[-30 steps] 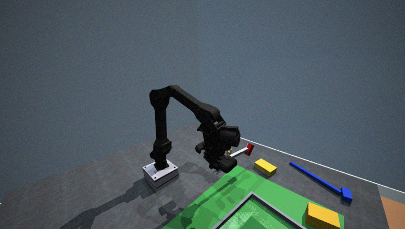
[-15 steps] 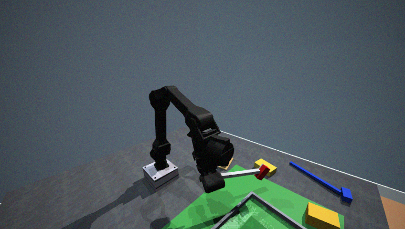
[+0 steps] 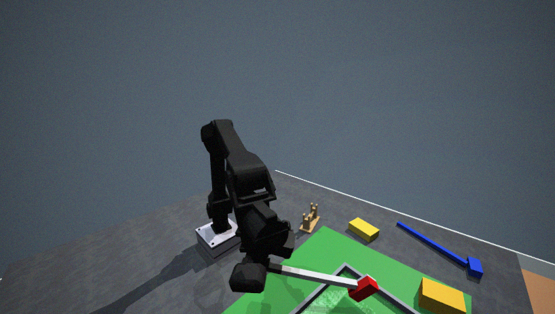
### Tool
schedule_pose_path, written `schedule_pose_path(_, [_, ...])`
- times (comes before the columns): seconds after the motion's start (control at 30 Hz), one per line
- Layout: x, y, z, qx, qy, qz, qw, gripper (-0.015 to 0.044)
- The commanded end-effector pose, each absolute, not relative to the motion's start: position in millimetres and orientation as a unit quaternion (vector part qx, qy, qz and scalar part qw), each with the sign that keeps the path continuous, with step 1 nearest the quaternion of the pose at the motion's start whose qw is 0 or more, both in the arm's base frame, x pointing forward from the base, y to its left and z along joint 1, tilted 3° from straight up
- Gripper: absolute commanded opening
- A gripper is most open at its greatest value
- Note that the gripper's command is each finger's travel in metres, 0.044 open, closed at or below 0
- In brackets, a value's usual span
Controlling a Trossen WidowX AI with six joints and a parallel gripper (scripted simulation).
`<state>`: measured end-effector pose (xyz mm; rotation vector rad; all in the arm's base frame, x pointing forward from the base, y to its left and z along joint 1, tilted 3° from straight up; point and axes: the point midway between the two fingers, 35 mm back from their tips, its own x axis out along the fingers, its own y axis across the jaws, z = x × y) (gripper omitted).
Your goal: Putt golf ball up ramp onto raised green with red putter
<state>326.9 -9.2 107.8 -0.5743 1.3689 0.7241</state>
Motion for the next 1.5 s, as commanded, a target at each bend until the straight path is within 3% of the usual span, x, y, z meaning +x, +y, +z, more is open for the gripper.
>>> schedule_pose_path(0.0, [330.0, -40.6, 109.1, -0.222, 0.631, 0.272, 0.692, 0.0000])
schedule_pose_path(0.83, [298.6, -192.4, 109.9, -0.024, 0.700, 0.040, 0.712, 0.0000])
schedule_pose_path(1.47, [297.0, -195.2, 69.9, -0.018, 0.701, 0.034, 0.712, 0.0000])
